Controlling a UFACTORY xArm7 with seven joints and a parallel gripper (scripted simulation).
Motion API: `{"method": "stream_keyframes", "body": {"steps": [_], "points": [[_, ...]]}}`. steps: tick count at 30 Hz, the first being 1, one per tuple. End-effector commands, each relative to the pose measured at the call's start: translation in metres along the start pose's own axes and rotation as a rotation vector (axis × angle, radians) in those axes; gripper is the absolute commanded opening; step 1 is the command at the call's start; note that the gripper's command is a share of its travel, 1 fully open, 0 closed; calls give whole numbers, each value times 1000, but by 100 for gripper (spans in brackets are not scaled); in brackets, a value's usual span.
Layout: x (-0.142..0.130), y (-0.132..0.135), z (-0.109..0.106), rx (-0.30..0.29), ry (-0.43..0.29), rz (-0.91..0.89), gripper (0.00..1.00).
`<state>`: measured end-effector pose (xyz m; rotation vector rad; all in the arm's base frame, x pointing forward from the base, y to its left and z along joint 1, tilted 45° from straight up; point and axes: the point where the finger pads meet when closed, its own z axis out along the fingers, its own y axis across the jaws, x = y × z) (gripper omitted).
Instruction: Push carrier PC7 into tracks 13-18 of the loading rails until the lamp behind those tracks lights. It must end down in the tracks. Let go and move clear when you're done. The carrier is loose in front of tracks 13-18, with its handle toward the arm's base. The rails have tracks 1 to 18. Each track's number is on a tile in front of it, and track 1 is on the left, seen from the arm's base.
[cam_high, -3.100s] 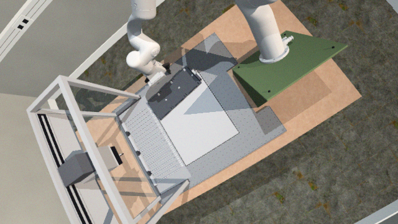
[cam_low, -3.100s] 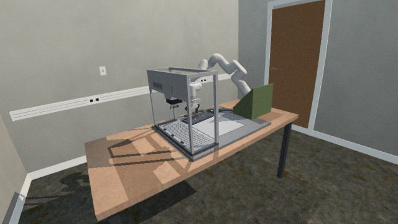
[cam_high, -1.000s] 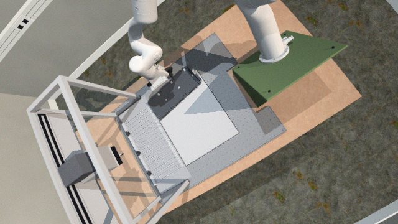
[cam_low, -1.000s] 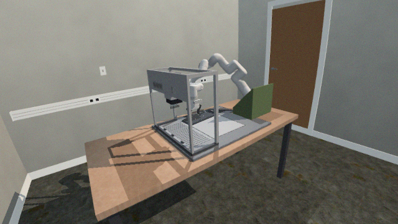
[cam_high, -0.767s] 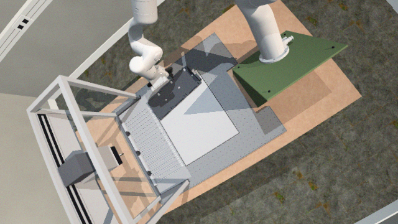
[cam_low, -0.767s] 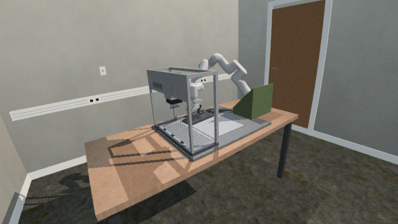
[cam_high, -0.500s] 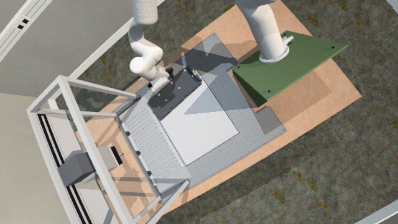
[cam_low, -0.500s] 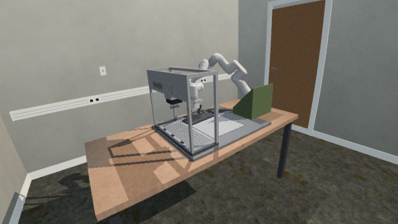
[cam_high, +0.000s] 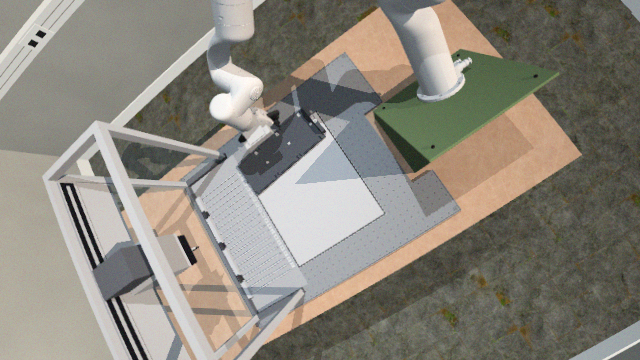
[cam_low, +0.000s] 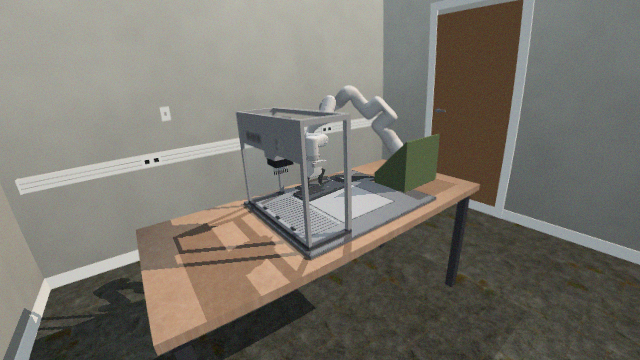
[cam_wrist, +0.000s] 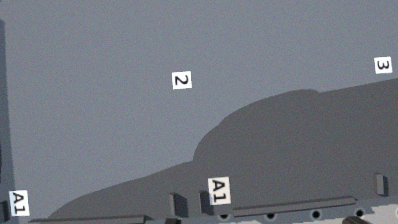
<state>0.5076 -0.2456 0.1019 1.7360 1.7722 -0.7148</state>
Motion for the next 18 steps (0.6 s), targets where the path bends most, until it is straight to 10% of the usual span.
{"method": "stream_keyframes", "body": {"steps": [1,18], "points": [[3,2,-2,-5,1,-1,100],[10,2,-2,-5,1,-1,100]]}}
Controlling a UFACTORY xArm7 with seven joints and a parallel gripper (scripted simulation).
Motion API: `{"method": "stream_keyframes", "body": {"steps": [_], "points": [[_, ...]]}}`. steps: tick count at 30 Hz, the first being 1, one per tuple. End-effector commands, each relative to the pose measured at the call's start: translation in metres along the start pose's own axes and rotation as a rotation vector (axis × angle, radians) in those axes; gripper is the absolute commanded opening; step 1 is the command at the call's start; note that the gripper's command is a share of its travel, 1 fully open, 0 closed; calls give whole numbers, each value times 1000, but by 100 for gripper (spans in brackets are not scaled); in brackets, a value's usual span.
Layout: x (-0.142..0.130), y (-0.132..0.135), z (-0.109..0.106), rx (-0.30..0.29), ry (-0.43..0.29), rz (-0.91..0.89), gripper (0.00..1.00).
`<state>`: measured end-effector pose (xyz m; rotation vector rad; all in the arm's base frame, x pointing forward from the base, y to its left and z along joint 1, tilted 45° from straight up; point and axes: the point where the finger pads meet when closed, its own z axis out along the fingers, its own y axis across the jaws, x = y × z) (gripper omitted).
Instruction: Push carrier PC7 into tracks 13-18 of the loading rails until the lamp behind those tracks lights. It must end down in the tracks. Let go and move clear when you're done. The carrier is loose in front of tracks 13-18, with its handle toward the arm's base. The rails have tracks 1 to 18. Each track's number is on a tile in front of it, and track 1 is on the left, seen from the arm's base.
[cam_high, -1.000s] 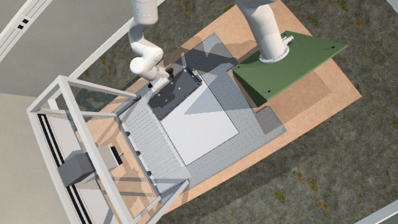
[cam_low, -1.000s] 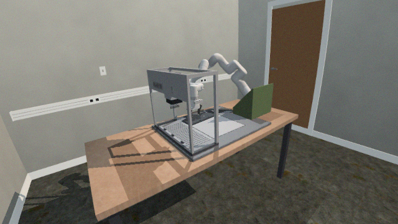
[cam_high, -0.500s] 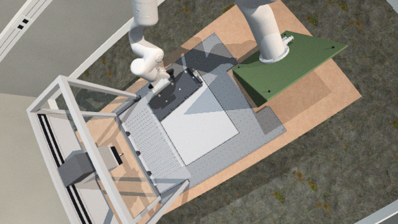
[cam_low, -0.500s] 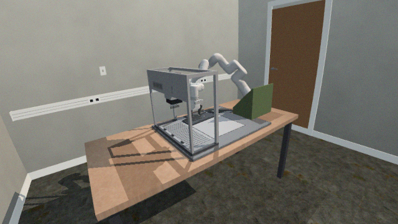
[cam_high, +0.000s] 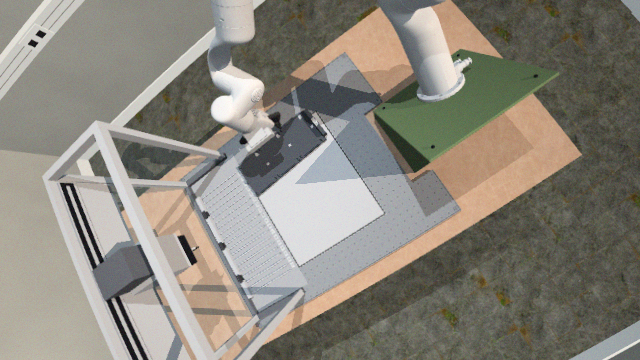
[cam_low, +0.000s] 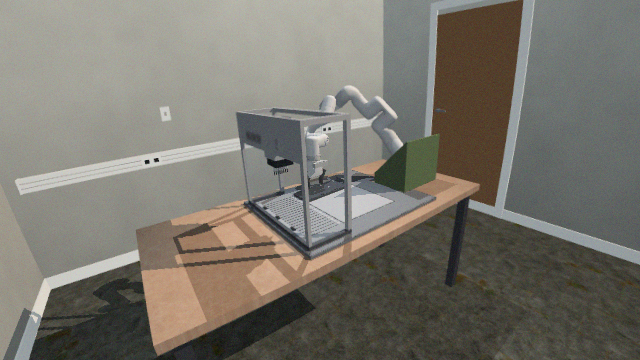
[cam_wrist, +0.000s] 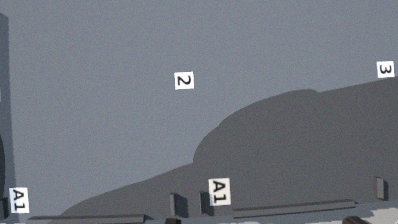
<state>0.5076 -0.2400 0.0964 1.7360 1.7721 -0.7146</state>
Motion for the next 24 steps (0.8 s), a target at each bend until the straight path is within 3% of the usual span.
{"method": "stream_keyframes", "body": {"steps": [1,24], "points": [[3,2,-2,-5,1,-1,100],[13,2,-2,-5,1,-1,100]]}}
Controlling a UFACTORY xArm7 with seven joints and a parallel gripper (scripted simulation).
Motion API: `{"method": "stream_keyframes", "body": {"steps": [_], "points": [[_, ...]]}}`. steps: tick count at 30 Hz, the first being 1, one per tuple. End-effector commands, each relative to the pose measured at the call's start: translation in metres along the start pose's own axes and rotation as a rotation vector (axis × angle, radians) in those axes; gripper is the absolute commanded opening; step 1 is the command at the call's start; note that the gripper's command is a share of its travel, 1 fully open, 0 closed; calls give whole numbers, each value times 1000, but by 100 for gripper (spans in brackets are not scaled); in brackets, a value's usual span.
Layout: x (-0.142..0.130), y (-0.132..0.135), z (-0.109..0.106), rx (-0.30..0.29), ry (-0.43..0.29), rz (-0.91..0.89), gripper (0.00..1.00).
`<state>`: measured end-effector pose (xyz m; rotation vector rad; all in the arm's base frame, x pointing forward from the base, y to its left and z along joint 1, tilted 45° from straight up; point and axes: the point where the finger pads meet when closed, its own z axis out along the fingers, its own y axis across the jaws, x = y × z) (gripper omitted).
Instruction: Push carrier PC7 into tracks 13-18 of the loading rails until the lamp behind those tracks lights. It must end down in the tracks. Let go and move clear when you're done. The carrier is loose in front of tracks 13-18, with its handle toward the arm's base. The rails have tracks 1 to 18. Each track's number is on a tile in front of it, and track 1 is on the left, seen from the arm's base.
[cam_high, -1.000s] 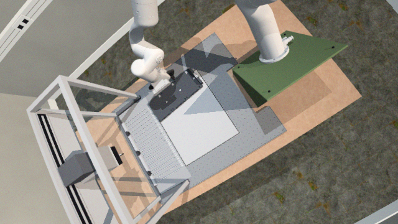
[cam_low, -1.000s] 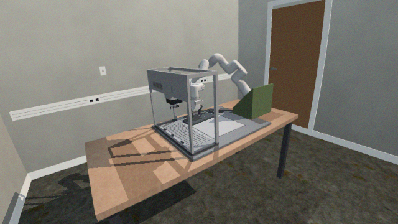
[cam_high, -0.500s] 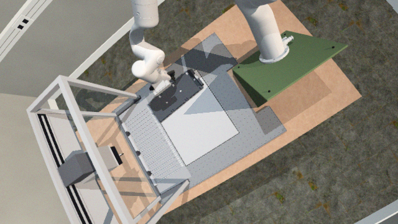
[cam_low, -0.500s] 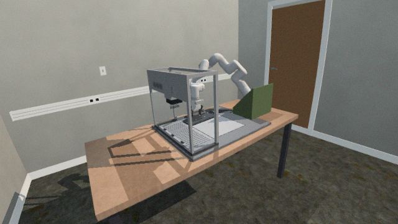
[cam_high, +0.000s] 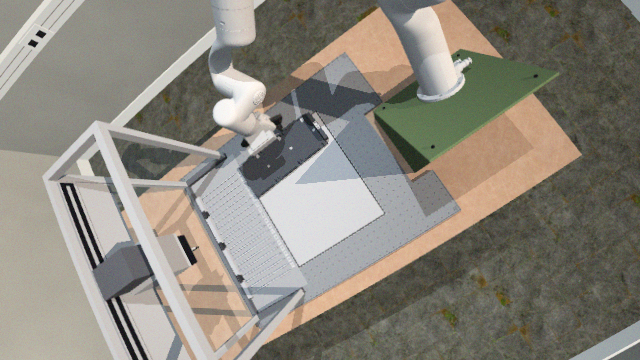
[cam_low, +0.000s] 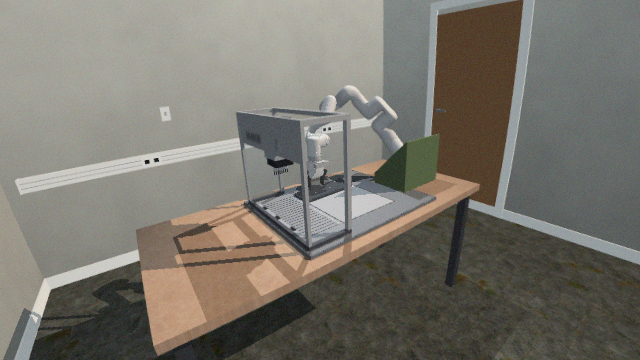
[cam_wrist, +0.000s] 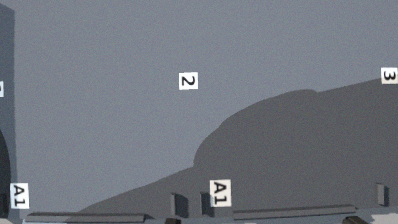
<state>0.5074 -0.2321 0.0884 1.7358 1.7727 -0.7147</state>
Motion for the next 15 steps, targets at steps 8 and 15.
{"method": "stream_keyframes", "body": {"steps": [8,15], "points": [[5,2,-2,-5,1,-1,100],[9,2,-2,-5,1,-1,100]]}}
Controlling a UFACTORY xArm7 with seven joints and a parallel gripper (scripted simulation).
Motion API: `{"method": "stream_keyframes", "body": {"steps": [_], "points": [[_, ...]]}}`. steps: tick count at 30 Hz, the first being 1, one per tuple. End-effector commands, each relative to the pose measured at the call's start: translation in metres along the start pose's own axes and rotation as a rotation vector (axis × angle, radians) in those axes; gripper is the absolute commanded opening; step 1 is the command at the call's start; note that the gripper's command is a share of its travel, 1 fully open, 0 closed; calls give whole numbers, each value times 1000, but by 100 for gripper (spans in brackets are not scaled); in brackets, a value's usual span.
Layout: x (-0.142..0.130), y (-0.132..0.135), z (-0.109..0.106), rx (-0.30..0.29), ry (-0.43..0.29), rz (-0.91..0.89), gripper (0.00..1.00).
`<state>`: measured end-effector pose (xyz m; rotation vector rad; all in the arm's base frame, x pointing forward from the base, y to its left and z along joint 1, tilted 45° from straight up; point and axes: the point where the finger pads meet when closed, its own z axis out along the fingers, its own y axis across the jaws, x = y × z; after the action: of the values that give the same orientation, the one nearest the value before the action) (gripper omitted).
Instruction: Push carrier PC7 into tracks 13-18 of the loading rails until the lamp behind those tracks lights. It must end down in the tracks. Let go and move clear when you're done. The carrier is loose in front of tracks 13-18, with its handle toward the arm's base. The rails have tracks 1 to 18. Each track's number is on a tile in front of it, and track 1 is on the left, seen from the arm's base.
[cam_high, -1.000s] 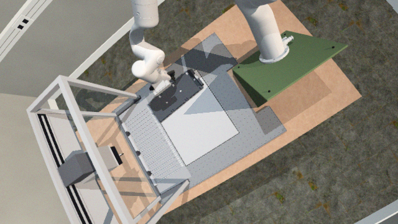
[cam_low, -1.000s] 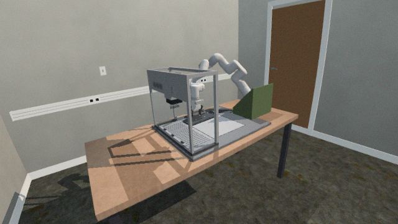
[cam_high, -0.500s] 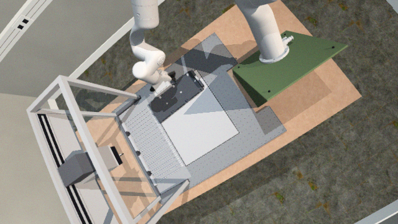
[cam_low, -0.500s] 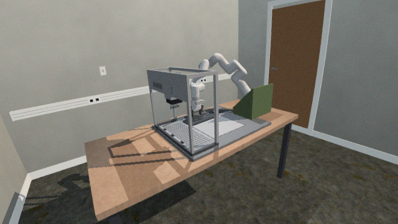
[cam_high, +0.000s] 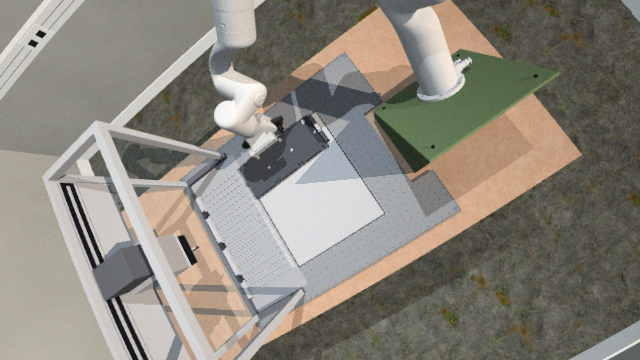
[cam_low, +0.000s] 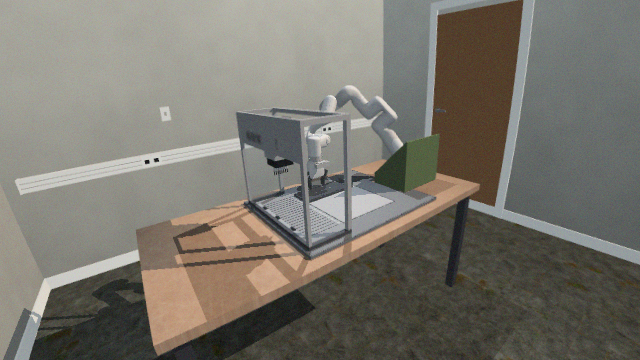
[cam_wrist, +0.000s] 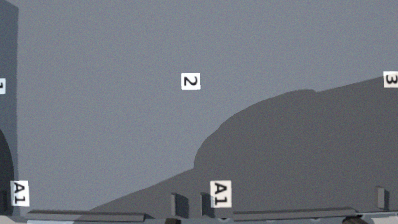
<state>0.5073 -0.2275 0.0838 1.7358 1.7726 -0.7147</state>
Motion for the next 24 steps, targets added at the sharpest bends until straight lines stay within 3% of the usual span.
{"method": "stream_keyframes", "body": {"steps": [1,24], "points": [[3,2,-2,-5,1,-1,100],[10,2,-2,-5,1,-1,100]]}}
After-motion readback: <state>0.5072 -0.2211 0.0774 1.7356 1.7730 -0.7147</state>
